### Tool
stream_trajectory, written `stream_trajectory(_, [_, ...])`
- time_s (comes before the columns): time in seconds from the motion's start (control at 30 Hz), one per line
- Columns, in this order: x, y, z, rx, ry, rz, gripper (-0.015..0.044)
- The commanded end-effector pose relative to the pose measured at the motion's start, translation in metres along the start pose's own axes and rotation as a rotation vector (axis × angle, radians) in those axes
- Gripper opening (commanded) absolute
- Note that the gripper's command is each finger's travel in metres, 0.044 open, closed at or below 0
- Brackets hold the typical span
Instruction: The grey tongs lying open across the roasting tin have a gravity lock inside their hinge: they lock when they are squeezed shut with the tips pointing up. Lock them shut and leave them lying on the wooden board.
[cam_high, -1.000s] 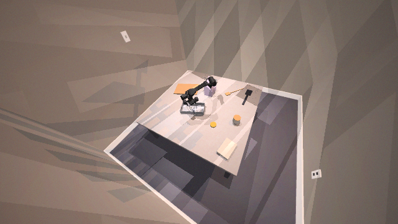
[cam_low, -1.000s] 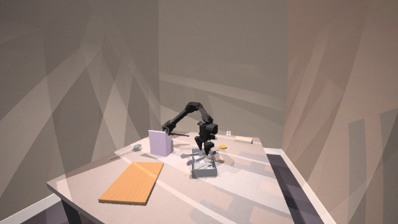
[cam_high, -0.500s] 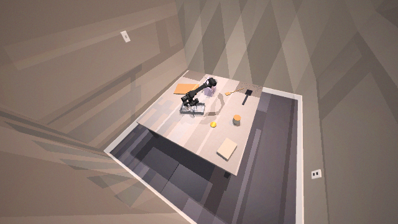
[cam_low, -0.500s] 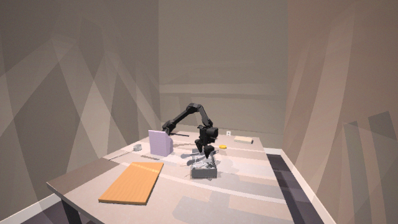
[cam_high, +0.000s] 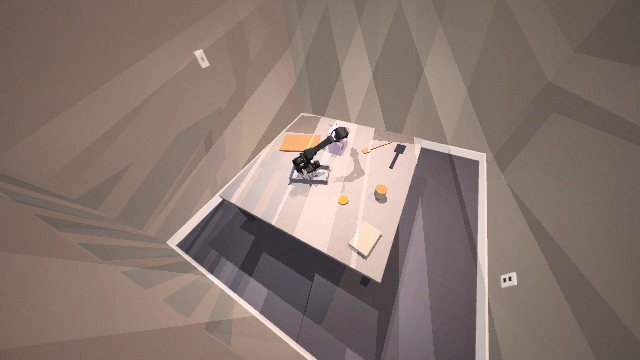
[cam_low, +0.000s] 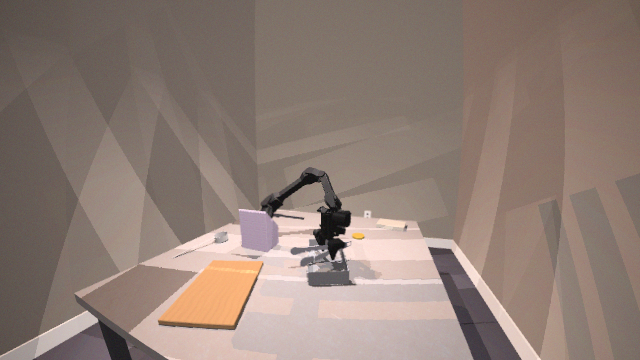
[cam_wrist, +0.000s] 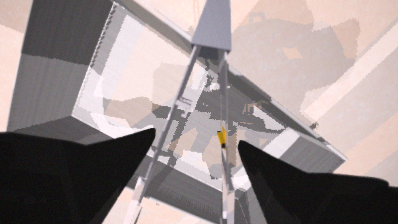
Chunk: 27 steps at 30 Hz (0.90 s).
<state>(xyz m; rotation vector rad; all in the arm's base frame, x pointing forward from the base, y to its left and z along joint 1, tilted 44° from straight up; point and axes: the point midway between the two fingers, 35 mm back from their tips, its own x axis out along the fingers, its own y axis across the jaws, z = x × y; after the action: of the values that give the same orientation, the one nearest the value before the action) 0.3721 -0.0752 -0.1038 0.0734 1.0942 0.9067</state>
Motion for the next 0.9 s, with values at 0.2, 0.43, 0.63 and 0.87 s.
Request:
stream_trajectory(0.2, [0.0174, 0.0054, -0.0017, 0.005, 0.002, 0.015, 0.0440])
stream_trajectory(0.43, [0.0138, 0.0025, -0.0010, 0.001, 0.001, 0.006, 0.0374])
stream_trajectory(0.63, [0.0138, 0.0025, -0.0010, 0.001, 0.001, 0.006, 0.0334])
stream_trajectory(0.87, [0.0138, 0.0025, -0.0010, 0.001, 0.001, 0.006, 0.0287])
